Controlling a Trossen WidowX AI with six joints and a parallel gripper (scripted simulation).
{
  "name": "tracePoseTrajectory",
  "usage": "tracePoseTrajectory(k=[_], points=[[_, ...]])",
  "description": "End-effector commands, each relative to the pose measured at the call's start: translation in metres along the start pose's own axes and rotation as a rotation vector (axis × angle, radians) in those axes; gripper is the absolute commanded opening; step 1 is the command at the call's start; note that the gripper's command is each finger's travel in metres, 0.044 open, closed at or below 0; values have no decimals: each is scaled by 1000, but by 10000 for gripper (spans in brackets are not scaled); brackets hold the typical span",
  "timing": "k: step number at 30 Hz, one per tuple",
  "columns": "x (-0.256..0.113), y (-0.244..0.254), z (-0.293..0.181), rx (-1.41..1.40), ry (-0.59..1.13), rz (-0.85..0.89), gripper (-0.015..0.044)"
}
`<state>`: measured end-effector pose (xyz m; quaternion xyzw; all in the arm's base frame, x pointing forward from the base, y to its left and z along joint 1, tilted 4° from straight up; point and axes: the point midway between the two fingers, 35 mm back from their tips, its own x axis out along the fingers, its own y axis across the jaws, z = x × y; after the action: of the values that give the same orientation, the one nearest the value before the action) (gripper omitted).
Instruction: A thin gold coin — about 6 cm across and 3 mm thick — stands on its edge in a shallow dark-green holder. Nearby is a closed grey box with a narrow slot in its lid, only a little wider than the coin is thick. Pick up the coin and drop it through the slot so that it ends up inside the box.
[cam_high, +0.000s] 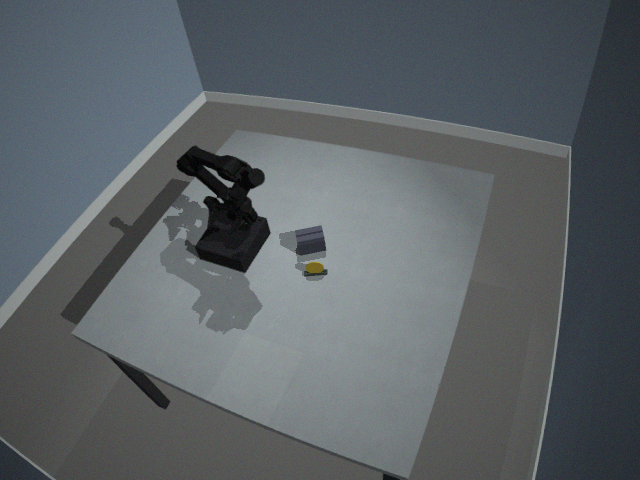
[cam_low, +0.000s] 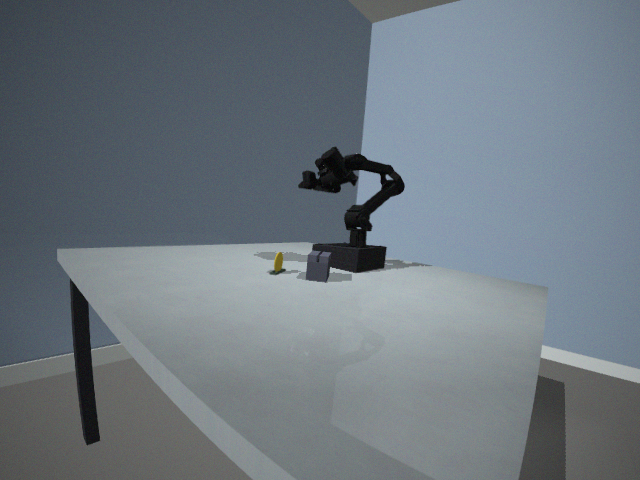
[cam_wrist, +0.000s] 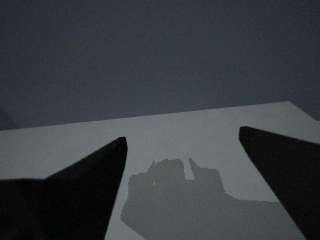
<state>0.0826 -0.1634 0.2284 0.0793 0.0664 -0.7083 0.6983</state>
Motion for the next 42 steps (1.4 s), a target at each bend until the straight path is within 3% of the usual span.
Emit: tracePoseTrajectory(k=[1, 9, 19, 27, 36, 42], points=[[0, 2, 0, -14, 7, 4, 374], [-7, 82, -21, -617, 295, 248, 164], [-35, 183, -85, -1323, 616, 754, 161], [-67, 243, -149, -1671, 773, 1273, 161], [-68, 243, -153, -1677, 776, 1286, 161], [-61, 239, -185, -1677, 777, 1285, 161]])
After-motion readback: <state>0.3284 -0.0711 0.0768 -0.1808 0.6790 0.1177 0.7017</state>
